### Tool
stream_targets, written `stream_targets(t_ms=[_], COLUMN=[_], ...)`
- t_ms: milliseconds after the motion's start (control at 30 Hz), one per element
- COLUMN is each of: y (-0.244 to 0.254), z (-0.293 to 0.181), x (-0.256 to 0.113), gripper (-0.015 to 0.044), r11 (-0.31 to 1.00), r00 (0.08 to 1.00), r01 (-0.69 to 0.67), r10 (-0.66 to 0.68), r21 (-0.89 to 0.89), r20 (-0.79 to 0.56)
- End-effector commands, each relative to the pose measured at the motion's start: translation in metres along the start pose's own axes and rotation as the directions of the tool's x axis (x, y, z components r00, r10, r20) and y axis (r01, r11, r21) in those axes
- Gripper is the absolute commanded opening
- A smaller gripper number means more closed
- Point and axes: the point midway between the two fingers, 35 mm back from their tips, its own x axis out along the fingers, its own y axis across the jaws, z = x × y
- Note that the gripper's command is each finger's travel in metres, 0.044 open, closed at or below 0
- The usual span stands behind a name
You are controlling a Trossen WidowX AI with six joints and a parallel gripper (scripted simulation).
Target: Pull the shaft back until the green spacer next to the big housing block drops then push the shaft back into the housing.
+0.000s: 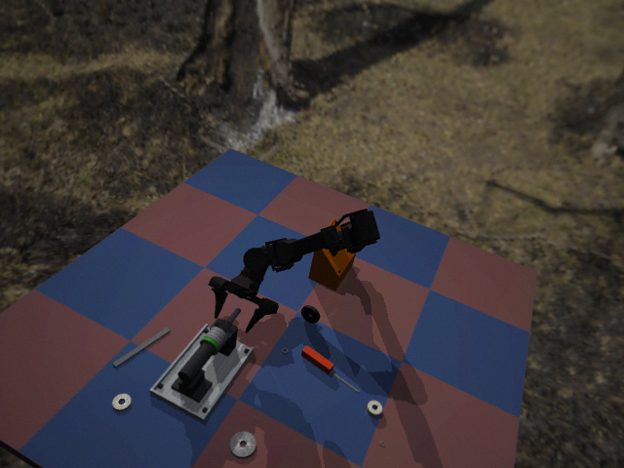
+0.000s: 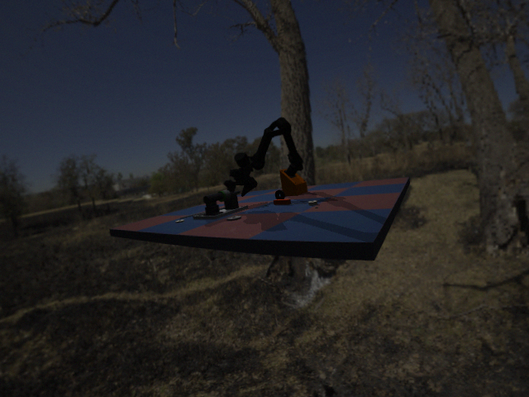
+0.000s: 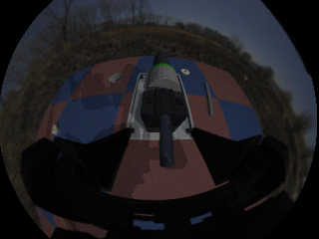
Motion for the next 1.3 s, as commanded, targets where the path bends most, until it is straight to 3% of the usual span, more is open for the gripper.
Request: stream_targets(t_ms=[0,767,1267], y=[-0.001,-0.0028,-0.0008], z=[0.001,0.0013,0.0006], x=[0.0062,0.0084,0.0085], gripper=[0.044,0.044,0.0046], r11=[1.0,1.0,1.0], r00=[1.0,1.0,1.0], r01=[0.004,0.004,0.0], r10=[-0.004,-0.004,0.0], r21=[0.003,0.003,0.0], r20=[0.004,0.004,0.002])
